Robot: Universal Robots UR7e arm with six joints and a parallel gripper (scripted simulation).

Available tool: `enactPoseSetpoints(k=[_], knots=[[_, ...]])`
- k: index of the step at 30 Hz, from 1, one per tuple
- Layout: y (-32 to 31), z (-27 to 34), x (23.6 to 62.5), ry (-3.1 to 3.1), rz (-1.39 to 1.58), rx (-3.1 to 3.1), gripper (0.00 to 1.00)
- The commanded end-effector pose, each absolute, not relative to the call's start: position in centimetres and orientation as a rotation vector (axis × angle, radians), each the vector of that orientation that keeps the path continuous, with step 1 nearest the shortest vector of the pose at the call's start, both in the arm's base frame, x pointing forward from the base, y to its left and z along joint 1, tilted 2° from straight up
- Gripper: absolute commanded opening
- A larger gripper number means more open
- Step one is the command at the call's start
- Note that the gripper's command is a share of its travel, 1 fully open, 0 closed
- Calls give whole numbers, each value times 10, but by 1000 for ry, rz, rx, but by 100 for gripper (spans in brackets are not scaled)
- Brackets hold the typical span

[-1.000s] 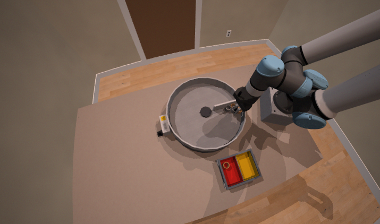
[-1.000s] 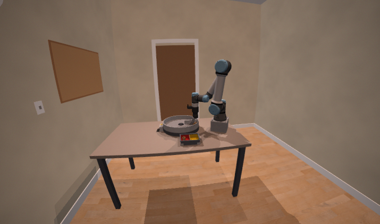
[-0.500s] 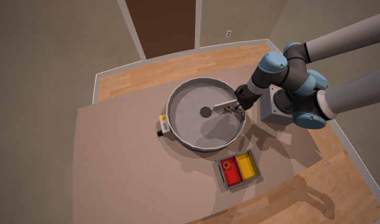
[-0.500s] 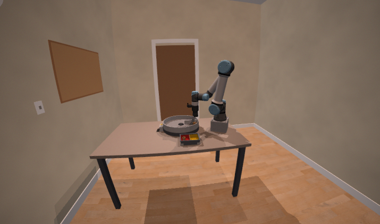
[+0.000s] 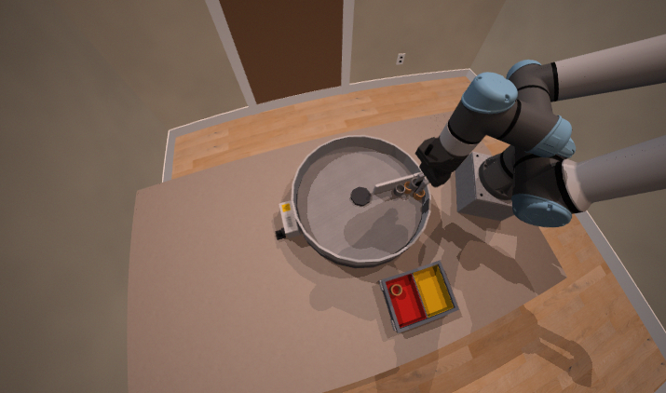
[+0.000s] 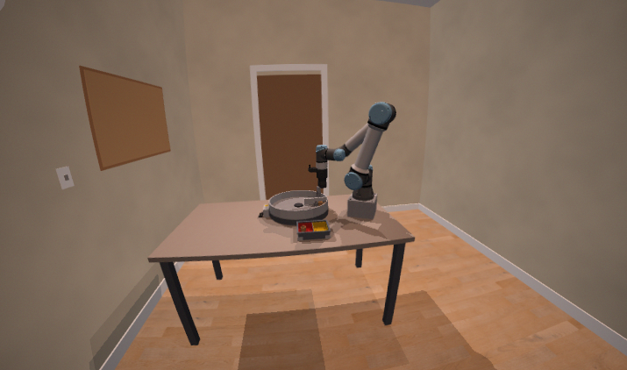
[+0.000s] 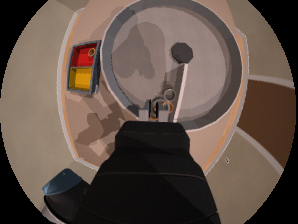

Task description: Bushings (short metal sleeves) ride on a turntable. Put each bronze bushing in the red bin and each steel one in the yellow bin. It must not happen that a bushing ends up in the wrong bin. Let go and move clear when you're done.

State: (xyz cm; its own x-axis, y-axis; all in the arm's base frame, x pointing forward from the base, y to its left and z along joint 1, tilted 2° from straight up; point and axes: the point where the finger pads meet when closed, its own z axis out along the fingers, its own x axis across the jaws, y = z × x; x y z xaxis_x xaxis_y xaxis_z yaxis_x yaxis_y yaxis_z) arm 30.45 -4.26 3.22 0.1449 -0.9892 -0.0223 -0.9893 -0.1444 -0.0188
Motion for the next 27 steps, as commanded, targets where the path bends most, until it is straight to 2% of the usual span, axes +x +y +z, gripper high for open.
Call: enactPoseSetpoints(k=[1, 13, 18, 24, 27], knots=[[-43, 55, 304, 2035, 9, -2354, 0], [-43, 55, 304, 2035, 9, -2354, 0], [7, 56, 312, 2035, 8, -2354, 0], [18, 56, 314, 2035, 8, -2354, 0], [48, 57, 319, 2035, 8, -2354, 0]])
